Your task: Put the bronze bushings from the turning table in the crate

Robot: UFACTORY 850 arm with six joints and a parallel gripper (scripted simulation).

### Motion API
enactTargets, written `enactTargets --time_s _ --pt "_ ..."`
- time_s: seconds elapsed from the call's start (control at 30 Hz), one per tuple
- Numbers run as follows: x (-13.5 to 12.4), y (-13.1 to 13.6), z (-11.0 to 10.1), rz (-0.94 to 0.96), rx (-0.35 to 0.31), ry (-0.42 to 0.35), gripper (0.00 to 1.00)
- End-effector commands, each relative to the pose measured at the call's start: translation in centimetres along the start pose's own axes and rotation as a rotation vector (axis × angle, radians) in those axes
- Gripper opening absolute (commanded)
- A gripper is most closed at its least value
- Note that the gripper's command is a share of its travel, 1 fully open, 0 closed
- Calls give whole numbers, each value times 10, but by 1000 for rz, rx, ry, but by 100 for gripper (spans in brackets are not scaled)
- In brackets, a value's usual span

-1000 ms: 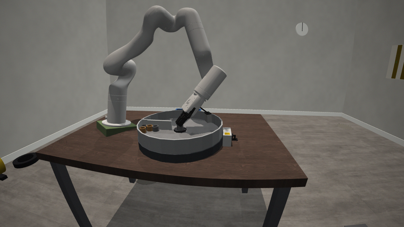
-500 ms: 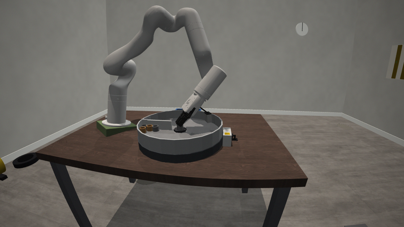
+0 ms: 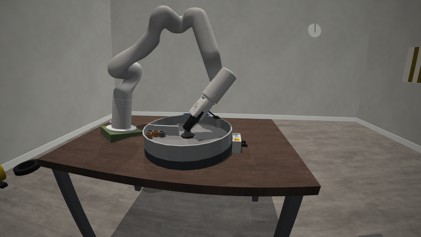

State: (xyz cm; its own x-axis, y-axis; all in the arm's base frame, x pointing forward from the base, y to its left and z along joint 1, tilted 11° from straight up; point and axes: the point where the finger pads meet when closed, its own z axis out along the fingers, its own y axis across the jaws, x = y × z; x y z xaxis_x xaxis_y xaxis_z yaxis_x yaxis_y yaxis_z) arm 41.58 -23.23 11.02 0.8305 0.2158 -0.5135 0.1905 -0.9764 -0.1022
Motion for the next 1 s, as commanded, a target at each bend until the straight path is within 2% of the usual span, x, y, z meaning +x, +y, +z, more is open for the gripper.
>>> enactTargets --time_s 0.0,0.23,0.97 --pt "-9 1 -12 1 -1 2 12" --pt "-27 0 -34 1 -1 2 12" --pt "-29 0 -36 1 -1 2 12"
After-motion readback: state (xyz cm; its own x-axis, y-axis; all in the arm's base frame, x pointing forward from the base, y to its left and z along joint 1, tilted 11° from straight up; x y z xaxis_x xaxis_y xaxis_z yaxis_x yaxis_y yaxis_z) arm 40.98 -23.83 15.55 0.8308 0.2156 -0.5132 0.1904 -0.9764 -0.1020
